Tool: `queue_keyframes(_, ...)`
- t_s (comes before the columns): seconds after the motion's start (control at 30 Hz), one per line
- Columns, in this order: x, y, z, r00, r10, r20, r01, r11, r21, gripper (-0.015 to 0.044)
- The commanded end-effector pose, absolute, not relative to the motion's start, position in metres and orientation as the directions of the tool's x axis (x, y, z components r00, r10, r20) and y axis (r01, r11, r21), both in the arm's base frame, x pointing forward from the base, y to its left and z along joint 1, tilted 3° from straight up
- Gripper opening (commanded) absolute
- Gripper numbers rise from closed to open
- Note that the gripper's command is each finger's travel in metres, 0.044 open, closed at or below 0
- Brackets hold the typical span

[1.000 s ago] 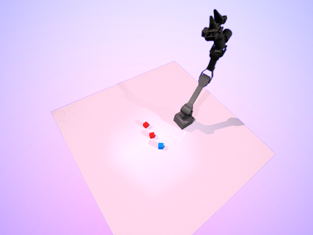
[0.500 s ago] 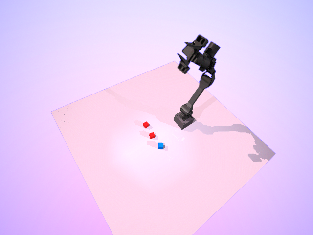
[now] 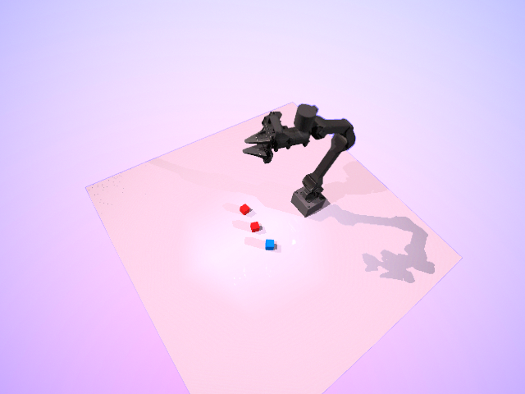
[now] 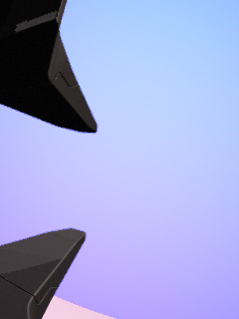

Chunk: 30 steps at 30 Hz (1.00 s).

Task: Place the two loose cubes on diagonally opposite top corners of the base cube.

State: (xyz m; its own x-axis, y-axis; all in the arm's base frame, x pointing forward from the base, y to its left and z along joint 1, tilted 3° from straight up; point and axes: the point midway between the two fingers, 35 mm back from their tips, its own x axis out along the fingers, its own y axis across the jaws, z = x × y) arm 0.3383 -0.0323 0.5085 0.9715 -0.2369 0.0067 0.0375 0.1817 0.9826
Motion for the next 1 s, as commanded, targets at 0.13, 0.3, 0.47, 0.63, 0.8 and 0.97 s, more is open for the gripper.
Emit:
queue_keyframes(0.13, 0.379, -0.058, 0.408, 0.915, -0.262, -0.307, 0.369, 0.234, 0.899, 0.0265)
queue_keyframes(0.3, 0.388, -0.077, 0.34, 0.821, -0.266, -0.505, 0.564, 0.238, 0.791, 0.0265)
queue_keyframes(0.47, 0.383, -0.095, 0.274, 0.688, -0.251, -0.681, 0.726, 0.224, 0.65, 0.0265)
queue_keyframes(0.63, 0.367, -0.11, 0.213, 0.524, -0.21, -0.826, 0.85, 0.2, 0.488, 0.0265)
queue_keyframes(0.8, 0.341, -0.119, 0.158, 0.34, -0.14, -0.93, 0.933, 0.172, 0.316, 0.0265)
queue_keyframes(0.97, 0.307, -0.123, 0.112, 0.15, -0.042, -0.988, 0.979, 0.148, 0.143, 0.0265)
